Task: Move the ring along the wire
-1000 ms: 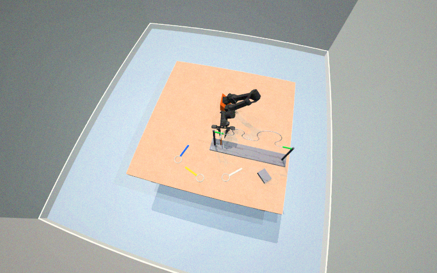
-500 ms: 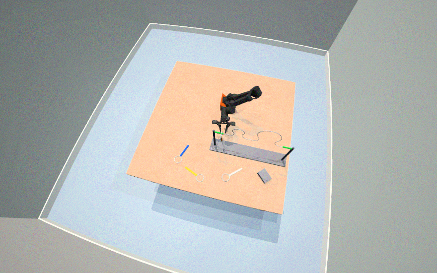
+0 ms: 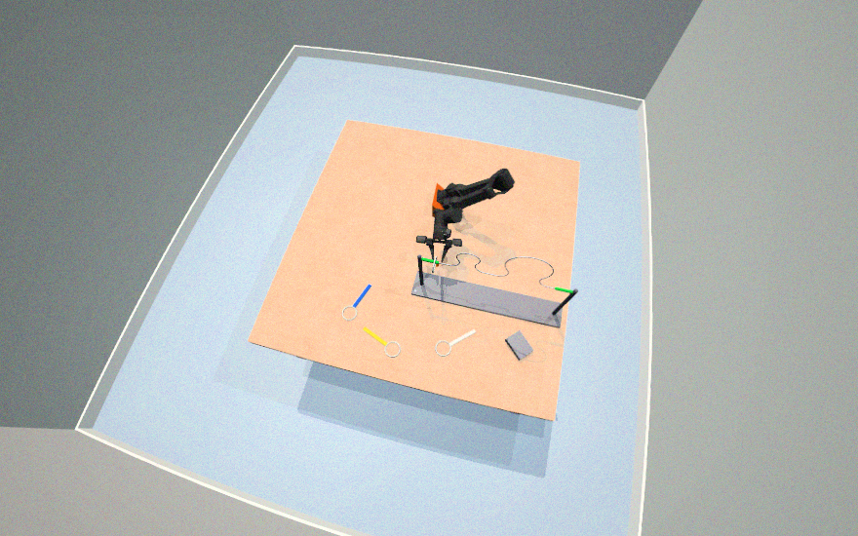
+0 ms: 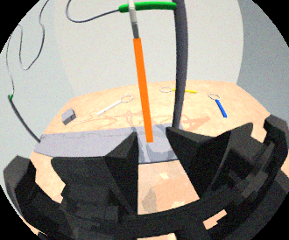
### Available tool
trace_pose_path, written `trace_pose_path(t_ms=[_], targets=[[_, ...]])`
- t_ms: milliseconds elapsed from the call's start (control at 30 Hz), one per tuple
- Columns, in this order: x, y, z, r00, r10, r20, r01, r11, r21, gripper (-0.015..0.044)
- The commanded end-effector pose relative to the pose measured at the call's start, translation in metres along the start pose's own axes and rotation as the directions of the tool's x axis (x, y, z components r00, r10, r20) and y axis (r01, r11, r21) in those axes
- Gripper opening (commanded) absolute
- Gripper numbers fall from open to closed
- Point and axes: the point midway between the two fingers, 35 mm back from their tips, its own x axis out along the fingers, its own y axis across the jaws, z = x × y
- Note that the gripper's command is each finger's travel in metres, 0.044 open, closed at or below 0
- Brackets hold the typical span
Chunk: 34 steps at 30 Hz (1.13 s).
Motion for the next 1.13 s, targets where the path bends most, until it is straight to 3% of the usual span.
trace_pose_path(t_ms=[0, 333, 1100], targets=[[-0.001, 0.000, 0.000, 1.000, 0.000, 0.000, 0.000, 1.000, 0.000, 0.0186], [-0.046, 0.001, -0.007, 1.000, 0.003, 0.003, -0.003, 1.000, 0.002, 0.0440], [-0.046, 0.001, -0.007, 1.000, 0.003, 0.003, -0.003, 1.000, 0.002, 0.0440]])
